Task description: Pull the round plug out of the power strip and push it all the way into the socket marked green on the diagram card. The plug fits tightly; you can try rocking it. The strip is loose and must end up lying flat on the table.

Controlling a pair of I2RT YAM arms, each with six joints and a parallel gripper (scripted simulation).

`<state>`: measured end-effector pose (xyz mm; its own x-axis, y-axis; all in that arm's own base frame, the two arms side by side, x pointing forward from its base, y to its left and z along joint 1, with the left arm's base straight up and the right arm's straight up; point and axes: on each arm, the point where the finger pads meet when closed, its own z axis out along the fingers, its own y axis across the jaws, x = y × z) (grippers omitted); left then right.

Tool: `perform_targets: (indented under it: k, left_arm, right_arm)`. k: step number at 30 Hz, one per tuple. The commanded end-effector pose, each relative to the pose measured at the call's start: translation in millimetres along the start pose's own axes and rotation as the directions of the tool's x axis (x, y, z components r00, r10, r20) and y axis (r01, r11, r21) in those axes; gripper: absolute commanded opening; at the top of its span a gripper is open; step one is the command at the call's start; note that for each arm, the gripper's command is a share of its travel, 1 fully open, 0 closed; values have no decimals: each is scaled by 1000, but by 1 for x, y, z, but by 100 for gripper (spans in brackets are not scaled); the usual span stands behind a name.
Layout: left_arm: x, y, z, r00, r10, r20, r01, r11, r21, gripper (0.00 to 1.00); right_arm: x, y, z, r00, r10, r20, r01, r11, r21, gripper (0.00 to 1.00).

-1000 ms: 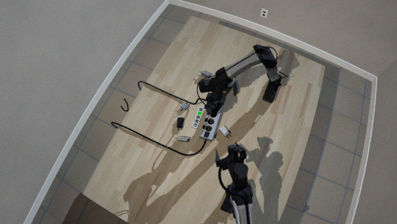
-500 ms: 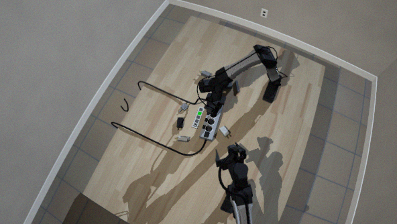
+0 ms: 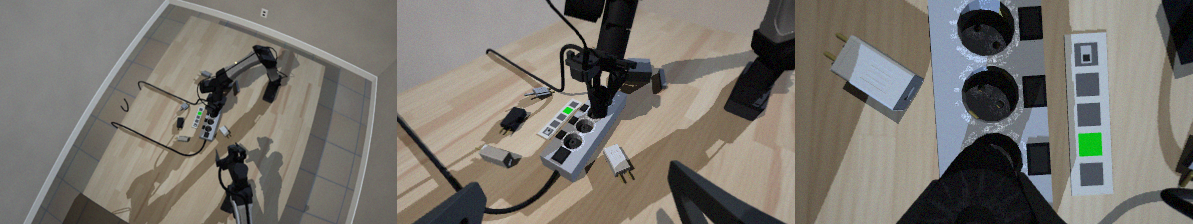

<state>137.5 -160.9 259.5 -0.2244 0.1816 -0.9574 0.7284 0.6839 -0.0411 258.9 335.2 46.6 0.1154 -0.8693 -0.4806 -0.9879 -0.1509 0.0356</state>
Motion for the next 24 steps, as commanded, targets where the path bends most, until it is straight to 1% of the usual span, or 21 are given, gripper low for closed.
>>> perform_targets:
  k: [1,5,16,17,19,21,24]
  left_arm:
    - [4,0,0,1000,-9,-15,9,1000,-4,100]
    - [4,0,0,1000,-9,-15,9,1000,-4,100]
    - [4,0,0,1000,-9,-15,9,1000,-4,100]
    - [4,0,0,1000,-9,-15,9,1000,-4,100]
    - [4,0,0,1000,-9,-15,9,1000,-4,100]
    - [4,0,0,1000,-9,-15,9,1000,-4,100]
    - [4,0,0,1000,-9,-15,9,1000,-4,100]
  right_arm:
    - [-9,-10,-2,999,-30,31,28,997,65,33]
    - [-10,-10,-3,1000,-23,9,23,998,57,33]
    - [-11,-10,-3,1000,-23,8,23,998,57,33]
    - [-15,-9,-8,999,-34,27,32,997,68,33]
    - [-15,-9,-8,999,-34,27,32,997,68,33]
    - [-21,-4,-16,997,-52,61,47,995,84,33]
    - [-23,-4,-18,996,-57,68,51,995,89,33]
